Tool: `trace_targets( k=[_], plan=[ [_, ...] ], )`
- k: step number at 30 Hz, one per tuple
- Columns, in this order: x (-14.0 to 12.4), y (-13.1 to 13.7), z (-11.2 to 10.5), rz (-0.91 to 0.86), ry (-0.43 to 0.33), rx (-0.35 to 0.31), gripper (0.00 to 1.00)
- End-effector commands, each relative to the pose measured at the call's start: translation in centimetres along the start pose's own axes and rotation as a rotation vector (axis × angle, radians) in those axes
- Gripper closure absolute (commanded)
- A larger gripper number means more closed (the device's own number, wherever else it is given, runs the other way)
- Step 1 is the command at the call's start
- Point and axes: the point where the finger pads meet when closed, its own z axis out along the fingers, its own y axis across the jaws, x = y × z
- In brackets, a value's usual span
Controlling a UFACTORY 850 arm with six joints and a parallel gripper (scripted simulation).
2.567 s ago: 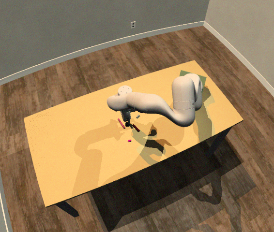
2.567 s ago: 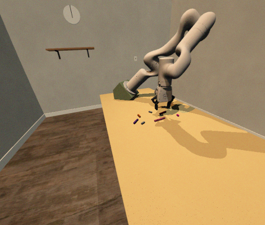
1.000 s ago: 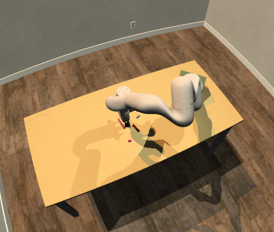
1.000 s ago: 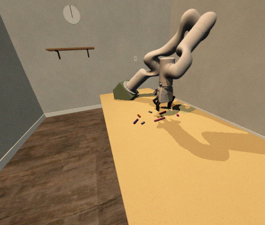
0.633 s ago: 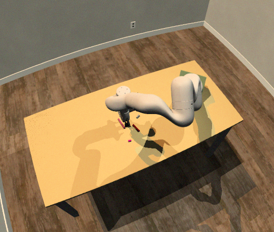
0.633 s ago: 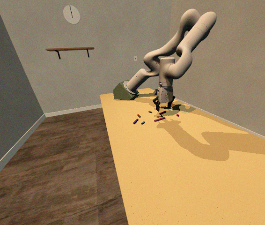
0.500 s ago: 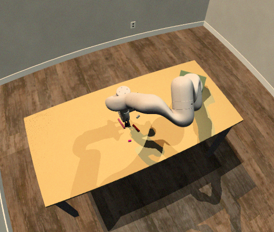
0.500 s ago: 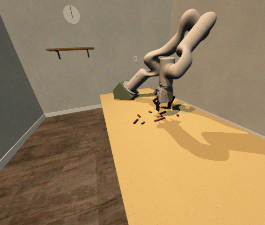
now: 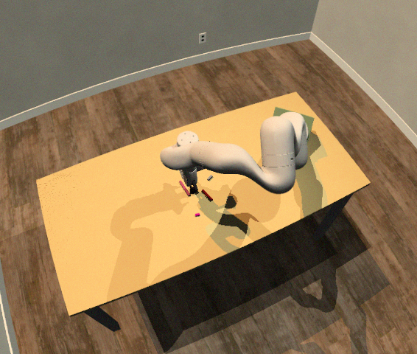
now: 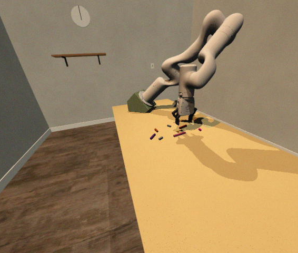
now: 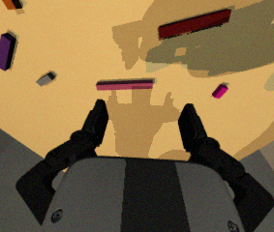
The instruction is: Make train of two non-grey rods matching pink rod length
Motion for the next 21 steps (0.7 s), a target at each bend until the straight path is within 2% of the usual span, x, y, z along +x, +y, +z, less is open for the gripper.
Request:
trace_targets(
  k=[1,13,21],
  plan=[
    [-0.06,-0.01,-0.04,-0.001,-0.001,0.000,0.00],
    [-0.06,0.00,-0.04,0.005,-0.001,0.000,0.00],
    [-0.06,0.08,-0.04,0.070,-0.001,0.000,0.00]
  ],
)
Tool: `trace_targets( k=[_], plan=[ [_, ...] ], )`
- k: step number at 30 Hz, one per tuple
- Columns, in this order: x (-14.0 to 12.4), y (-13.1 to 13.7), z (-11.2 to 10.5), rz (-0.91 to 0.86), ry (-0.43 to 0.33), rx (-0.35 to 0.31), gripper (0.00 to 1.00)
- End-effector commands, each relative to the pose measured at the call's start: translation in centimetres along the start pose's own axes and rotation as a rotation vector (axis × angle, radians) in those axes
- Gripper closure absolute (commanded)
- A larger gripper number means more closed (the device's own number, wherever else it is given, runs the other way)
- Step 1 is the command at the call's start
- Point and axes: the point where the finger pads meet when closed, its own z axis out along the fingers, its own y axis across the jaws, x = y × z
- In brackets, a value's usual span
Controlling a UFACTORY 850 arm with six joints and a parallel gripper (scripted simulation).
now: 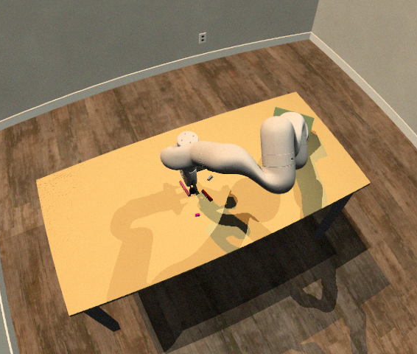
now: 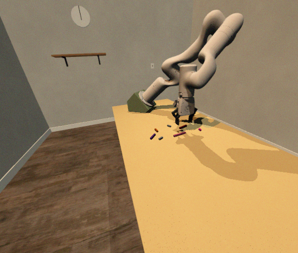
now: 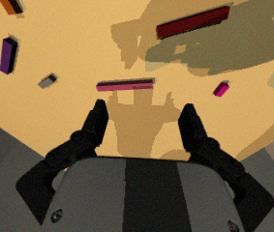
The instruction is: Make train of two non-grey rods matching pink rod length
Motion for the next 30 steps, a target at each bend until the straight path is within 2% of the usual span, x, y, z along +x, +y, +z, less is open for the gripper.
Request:
trace_targets(
  k=[1,30],
  plan=[
    [-0.06,0.07,-0.04,0.062,-0.001,0.001,0.00],
    [-0.02,0.97,0.03,0.813,-0.001,0.000,0.00]
  ],
)
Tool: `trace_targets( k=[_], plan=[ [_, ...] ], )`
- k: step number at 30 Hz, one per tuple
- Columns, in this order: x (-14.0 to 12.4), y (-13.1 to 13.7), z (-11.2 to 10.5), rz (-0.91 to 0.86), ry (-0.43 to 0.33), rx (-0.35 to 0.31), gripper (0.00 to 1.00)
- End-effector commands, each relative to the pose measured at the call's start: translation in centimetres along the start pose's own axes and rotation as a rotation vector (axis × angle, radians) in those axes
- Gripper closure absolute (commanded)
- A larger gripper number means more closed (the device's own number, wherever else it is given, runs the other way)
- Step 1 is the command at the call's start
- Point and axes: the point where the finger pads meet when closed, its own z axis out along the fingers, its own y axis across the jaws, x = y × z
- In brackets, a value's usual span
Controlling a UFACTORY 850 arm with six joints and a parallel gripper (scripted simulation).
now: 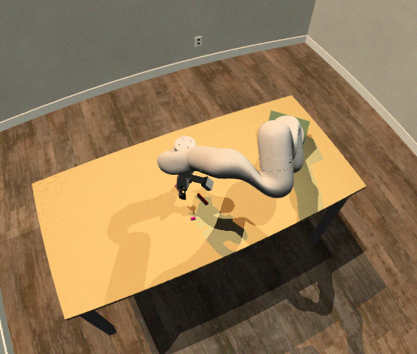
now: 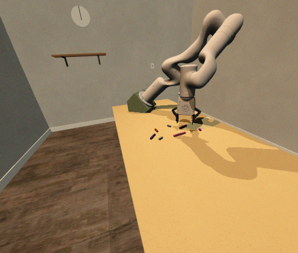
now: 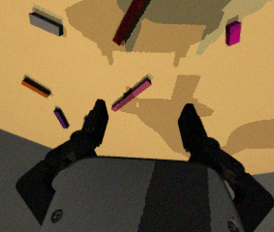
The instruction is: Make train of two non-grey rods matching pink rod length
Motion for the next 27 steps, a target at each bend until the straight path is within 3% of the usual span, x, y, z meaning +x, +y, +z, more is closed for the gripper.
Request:
trace_targets(
  k=[1,27],
  plan=[
    [0.05,0.16,-0.03,0.141,0.007,0.013,0.00],
    [0.58,0.74,0.02,0.803,0.002,0.015,0.00]
  ],
)
